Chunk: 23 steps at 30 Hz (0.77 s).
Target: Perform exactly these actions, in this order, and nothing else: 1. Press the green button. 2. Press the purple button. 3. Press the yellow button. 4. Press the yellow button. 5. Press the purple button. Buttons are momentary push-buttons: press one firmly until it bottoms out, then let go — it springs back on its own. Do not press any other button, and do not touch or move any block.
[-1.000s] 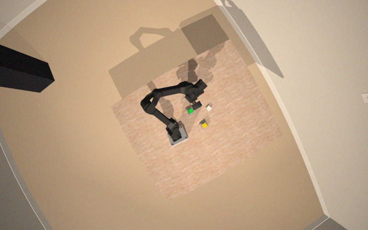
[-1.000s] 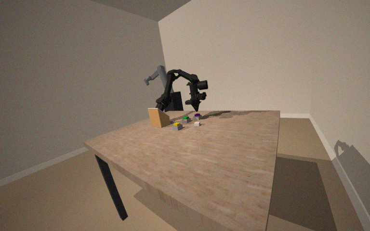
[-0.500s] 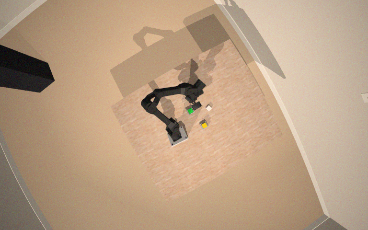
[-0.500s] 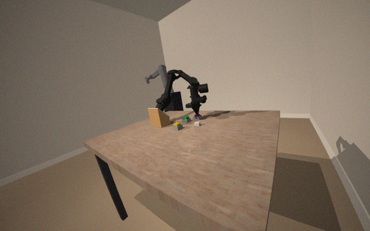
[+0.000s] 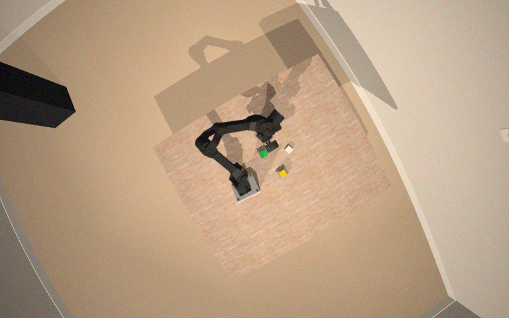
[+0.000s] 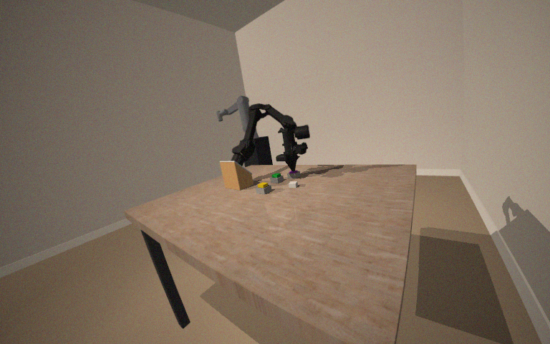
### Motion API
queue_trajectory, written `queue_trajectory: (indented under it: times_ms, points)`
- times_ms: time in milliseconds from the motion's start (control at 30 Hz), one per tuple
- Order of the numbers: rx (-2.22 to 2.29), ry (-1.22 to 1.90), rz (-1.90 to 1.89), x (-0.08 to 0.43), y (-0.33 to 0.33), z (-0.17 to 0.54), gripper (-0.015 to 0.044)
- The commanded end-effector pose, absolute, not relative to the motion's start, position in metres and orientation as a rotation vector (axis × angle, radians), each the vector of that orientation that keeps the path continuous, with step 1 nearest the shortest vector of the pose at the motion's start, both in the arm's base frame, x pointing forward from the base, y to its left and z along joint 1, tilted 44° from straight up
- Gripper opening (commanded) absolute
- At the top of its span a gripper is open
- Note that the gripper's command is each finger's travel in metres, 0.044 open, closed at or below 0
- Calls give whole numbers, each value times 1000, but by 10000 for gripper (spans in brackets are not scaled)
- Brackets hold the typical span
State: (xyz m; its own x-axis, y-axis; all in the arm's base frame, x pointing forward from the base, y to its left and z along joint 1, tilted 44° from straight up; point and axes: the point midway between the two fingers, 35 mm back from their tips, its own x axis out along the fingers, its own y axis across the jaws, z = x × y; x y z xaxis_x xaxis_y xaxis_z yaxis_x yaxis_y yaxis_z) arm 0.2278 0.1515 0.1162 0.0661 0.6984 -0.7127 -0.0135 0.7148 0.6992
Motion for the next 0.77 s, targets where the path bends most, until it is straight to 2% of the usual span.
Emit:
queue_trajectory:
  times_ms: [0,333,700,733]
  points:
    - [611,1420,583,228,151,115,20]
    - [609,1421,582,226,129,138,20]
    - [608,1422,580,237,95,192,309]
    - [608,1422,580,237,95,192,309]
